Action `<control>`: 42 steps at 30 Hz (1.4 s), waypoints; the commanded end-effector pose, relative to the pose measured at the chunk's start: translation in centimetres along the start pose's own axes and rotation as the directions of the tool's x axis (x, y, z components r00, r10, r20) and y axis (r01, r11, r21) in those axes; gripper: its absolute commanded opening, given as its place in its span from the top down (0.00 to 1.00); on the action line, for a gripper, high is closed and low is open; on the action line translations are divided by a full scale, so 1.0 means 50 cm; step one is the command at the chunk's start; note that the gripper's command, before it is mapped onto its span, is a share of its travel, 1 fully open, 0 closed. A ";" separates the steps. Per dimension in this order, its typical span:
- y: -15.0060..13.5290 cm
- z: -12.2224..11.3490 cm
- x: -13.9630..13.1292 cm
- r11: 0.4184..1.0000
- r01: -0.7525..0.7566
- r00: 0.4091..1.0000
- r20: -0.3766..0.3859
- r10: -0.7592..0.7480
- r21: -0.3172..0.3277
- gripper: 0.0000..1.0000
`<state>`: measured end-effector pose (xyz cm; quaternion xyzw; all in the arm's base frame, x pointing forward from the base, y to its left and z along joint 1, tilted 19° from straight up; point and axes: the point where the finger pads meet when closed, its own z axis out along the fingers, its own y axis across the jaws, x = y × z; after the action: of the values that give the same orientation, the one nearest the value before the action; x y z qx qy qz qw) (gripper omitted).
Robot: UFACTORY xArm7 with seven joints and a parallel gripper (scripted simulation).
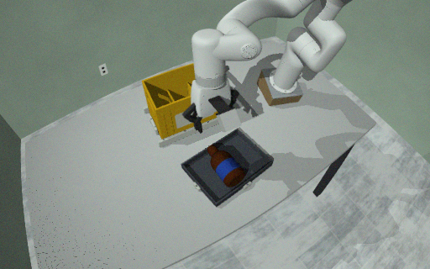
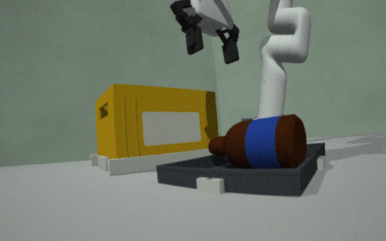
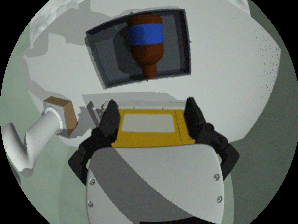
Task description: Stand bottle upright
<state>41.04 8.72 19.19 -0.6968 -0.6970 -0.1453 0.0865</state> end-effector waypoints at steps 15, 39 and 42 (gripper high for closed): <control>-0.008 -0.003 -0.004 0.999 0.034 0.999 0.016 -0.034 -0.015 1.00; -0.008 -0.003 -0.004 0.999 0.034 0.999 0.016 -0.034 -0.015 1.00; -0.008 -0.003 -0.004 0.999 0.034 0.999 0.016 -0.034 -0.015 1.00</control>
<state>40.53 8.53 19.07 -0.6864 -0.7086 -0.1452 0.0745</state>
